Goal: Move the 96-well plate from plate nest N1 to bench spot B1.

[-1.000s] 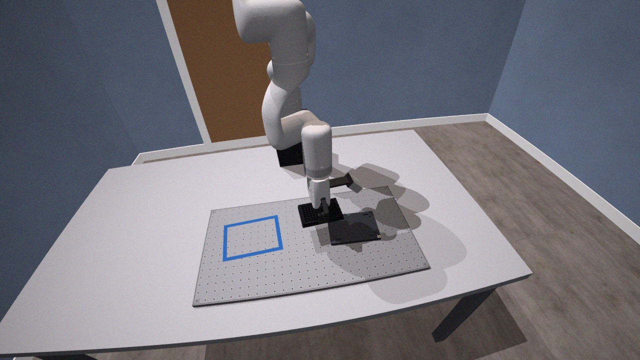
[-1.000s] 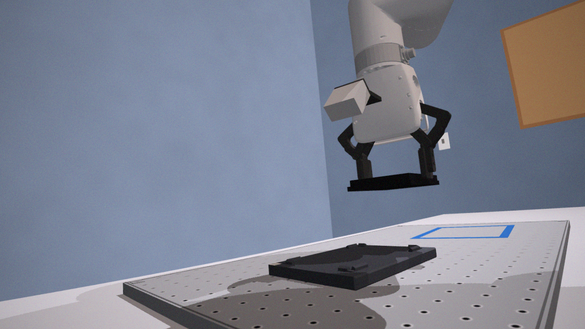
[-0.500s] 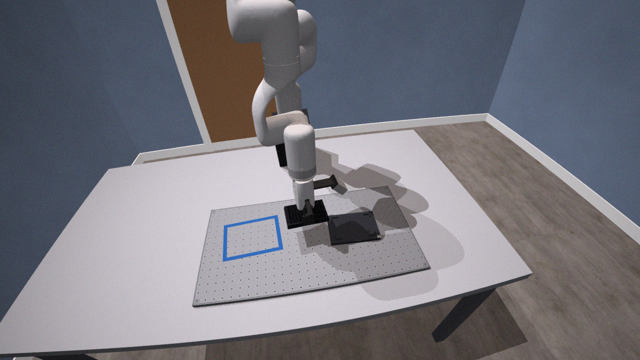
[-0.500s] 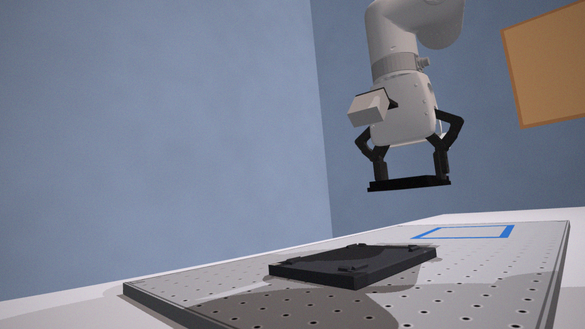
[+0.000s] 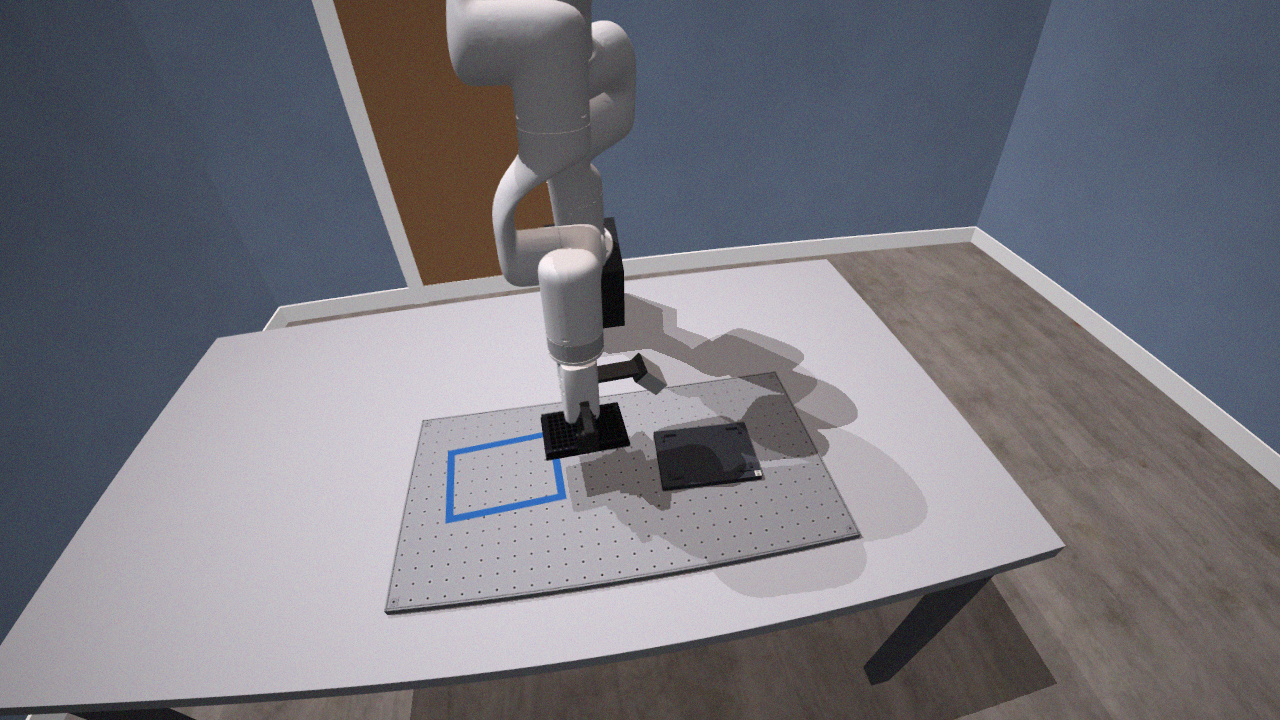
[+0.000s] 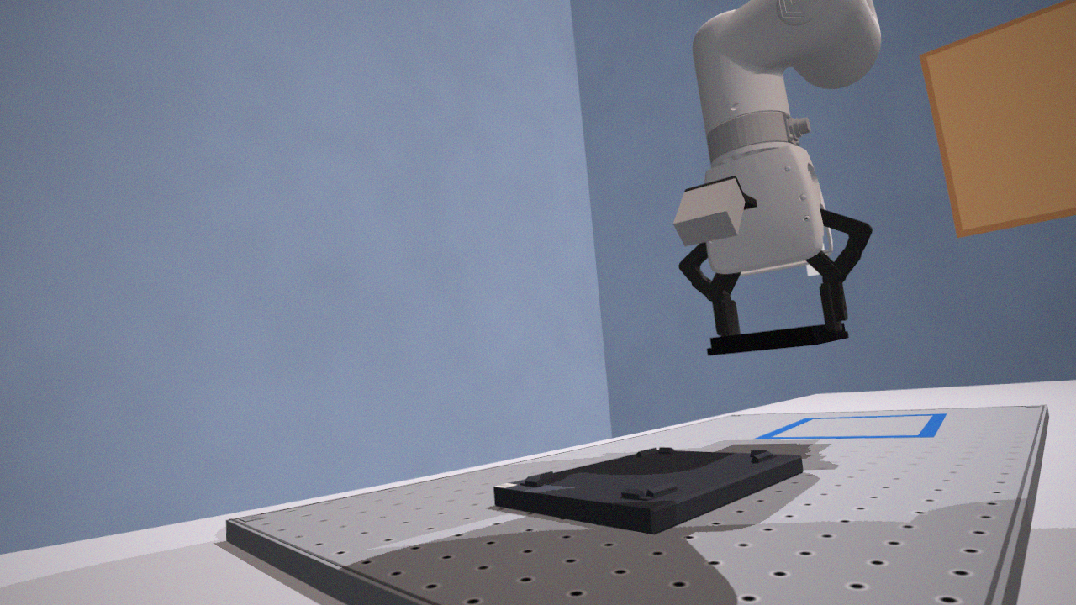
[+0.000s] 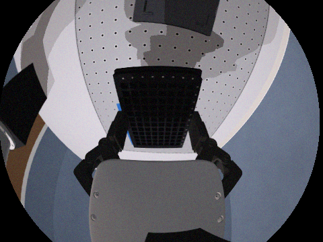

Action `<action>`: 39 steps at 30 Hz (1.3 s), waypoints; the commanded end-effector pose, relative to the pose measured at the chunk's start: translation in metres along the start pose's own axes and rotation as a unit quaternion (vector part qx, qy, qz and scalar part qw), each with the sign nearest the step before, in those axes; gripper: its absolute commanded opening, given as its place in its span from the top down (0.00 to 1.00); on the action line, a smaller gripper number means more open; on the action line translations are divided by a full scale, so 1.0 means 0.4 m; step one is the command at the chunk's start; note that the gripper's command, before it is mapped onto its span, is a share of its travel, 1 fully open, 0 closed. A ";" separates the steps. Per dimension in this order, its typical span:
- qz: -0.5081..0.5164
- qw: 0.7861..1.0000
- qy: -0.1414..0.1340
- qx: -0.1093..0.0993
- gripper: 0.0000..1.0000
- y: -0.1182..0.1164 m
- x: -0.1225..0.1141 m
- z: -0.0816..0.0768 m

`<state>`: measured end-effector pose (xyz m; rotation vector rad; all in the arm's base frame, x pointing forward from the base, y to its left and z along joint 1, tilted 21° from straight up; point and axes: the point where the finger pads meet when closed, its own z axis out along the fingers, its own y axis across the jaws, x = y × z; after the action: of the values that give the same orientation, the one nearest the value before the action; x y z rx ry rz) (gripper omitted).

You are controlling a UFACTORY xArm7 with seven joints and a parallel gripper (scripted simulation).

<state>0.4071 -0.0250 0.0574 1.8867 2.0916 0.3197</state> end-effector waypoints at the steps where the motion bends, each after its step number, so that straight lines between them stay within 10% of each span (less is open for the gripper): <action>1: -0.001 1.000 0.025 0.000 1.00 -0.002 -0.032 0.003; 39: -0.001 1.000 0.025 -0.001 1.00 -0.045 -0.295 0.025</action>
<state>0.4038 -0.1364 0.0508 1.9295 2.1130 0.2330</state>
